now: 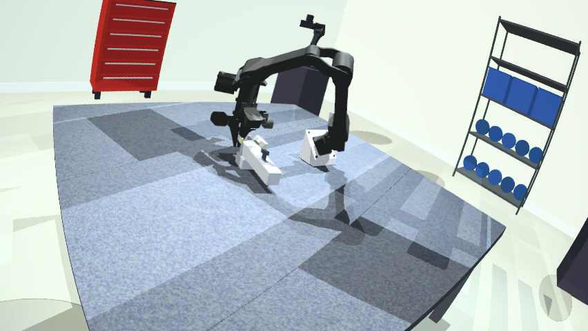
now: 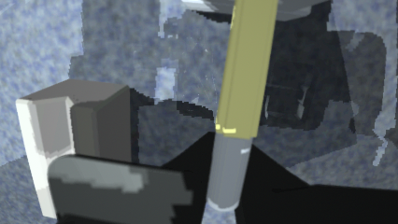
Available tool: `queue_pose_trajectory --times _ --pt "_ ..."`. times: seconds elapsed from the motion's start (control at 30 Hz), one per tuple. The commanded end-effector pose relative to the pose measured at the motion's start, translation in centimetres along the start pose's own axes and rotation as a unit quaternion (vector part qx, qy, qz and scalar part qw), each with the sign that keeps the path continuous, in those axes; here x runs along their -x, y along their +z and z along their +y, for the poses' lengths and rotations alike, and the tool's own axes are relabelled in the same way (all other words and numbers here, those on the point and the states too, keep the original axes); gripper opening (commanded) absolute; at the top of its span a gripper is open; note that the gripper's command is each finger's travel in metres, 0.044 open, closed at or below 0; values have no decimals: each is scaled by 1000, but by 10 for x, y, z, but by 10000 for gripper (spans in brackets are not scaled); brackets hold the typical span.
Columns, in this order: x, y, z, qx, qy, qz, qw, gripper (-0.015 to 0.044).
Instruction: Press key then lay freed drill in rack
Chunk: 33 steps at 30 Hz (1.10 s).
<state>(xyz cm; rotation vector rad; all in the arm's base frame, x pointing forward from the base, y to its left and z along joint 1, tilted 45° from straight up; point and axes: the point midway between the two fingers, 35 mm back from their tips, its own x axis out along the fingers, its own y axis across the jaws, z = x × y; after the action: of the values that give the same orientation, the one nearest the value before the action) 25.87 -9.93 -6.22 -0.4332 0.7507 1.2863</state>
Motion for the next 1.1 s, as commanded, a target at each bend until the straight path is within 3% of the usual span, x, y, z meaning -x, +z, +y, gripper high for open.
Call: queue_pose_trajectory --times 0.0,0.03,0.6,1.07 --pt "2 -7 -2 2 -2 2 1000 0" --pt "3 -9 -2 2 -2 2 1000 0" --pt "0 0 -1 2 -2 2 1000 440" --pt "-1 6 -2 2 -2 2 1000 440"
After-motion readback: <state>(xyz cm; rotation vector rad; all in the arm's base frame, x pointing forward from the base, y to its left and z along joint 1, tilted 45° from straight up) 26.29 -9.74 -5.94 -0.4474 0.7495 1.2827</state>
